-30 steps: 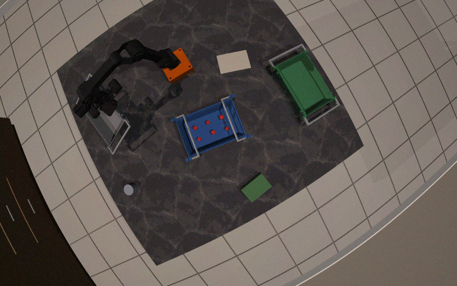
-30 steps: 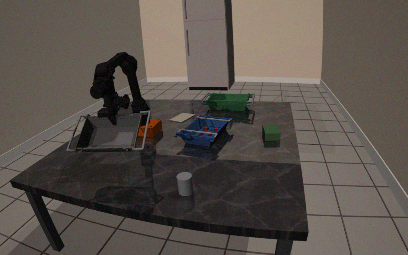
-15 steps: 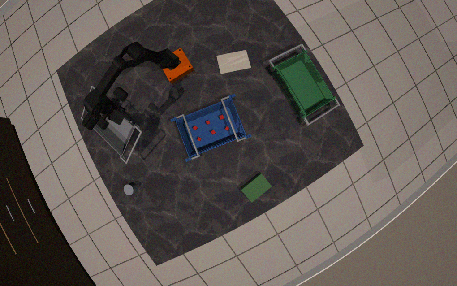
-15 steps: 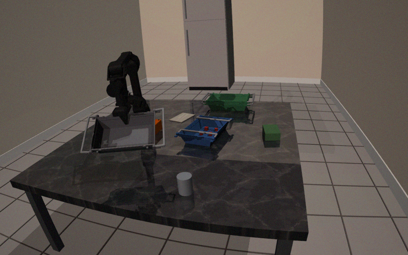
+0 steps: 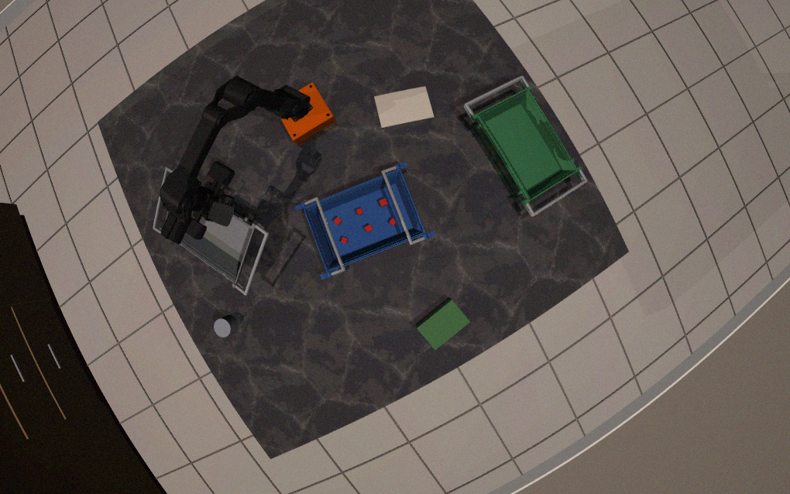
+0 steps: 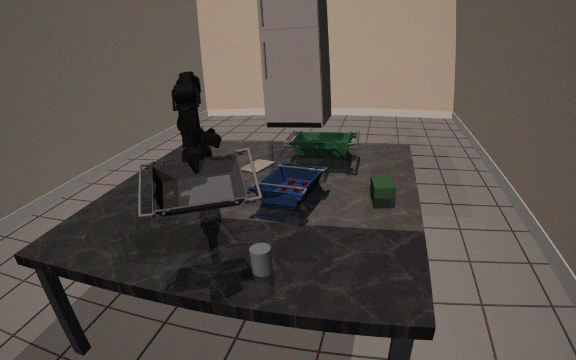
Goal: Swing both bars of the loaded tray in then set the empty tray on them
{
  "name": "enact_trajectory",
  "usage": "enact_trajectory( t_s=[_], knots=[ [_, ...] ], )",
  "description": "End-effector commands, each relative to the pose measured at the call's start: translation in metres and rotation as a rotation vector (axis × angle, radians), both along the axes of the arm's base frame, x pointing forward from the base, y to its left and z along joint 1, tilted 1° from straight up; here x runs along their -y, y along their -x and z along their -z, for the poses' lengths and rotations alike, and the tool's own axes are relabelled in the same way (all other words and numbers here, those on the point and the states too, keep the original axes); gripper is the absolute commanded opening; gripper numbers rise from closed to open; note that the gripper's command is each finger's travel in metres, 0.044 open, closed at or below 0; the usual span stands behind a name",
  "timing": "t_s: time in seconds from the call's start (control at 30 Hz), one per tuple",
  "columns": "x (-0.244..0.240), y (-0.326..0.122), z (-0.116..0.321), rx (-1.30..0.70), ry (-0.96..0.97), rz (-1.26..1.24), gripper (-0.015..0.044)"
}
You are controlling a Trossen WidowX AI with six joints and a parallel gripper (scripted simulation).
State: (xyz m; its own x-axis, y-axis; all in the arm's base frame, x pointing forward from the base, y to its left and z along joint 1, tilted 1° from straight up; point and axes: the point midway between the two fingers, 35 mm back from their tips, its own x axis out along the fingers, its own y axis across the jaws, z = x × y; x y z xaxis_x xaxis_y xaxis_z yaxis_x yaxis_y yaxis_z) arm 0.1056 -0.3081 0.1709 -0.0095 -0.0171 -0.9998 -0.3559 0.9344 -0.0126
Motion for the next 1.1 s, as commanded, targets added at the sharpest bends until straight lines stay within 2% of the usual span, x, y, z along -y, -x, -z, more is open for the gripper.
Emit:
enact_trajectory(
  t_s=[0.0,1.07],
  knots=[
    [-0.002,-0.015,-0.003,0.010,0.015,-0.031,0.0000],
    [-0.070,-0.121,-0.002,0.014,0.008,-0.342,0.0000]
  ],
)
